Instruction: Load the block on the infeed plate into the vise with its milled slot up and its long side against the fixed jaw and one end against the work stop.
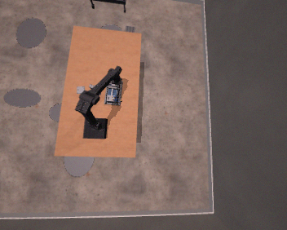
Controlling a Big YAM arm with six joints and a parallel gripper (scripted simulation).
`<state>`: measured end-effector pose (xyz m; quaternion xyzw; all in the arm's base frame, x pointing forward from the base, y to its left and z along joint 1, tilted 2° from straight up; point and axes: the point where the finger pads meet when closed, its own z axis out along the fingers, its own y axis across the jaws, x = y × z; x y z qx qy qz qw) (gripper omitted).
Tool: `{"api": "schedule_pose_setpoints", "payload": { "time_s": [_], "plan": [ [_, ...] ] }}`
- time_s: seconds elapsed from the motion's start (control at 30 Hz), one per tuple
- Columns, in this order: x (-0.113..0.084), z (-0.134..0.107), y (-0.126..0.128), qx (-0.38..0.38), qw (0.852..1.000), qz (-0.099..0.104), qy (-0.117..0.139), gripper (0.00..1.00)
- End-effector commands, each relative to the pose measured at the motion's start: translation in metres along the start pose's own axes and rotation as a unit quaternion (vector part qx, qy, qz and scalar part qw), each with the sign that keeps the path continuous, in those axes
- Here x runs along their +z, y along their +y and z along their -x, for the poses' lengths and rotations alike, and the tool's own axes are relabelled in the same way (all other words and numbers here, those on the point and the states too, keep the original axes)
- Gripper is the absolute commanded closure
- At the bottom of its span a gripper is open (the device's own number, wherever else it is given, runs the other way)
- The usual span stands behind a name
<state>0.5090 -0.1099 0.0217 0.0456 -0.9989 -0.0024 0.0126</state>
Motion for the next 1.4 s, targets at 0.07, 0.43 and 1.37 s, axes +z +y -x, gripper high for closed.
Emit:
{"api": "schedule_pose_setpoints", "payload": {
  "time_s": [0.07, 0.43, 1.37],
  "plan": [
    [0.0022, 0.0053, 0.0022, -0.009, 1.000, 0.000, -0.002, 1.00],
    [0.0023, 0.0048, 0.0026, -0.009, 1.000, 0.000, -0.001, 1.00],
    [-0.0042, 0.0074, 0.0055, -0.009, 1.000, -0.003, -0.009, 1.00]
  ]
}}
